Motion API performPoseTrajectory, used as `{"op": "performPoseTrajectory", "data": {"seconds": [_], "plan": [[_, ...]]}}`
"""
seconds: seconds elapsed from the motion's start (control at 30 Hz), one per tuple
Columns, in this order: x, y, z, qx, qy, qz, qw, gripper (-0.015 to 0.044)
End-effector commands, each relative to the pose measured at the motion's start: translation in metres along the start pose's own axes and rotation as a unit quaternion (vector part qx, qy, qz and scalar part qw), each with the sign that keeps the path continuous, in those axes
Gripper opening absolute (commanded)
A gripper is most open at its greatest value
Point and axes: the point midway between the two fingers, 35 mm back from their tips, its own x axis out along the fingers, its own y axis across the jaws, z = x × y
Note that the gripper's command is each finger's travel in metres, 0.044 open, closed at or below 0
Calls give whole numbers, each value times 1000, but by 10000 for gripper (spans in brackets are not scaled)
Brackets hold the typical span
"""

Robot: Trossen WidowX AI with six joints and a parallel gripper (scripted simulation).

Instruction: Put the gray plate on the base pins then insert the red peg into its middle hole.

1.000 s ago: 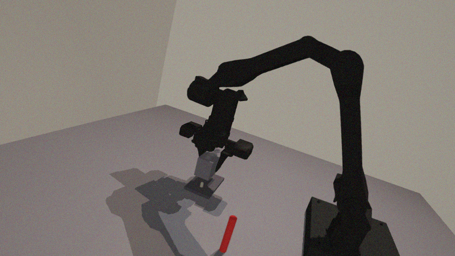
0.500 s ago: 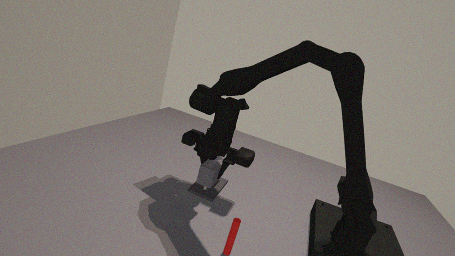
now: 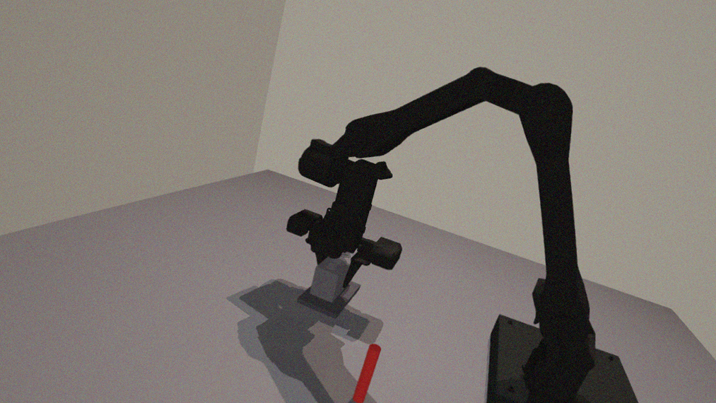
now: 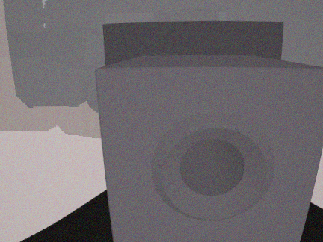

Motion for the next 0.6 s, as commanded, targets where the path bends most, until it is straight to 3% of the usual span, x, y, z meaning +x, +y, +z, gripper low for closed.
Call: {"op": "performPoseTrajectory", "data": {"seconds": [0.0, 0.43, 0.57], "plan": [[-1, 0, 0, 0, 0, 0, 1000, 105], [-1, 0, 0, 0, 0, 0, 1000, 440], [-1, 0, 0, 0, 0, 0, 1000, 440]]}}
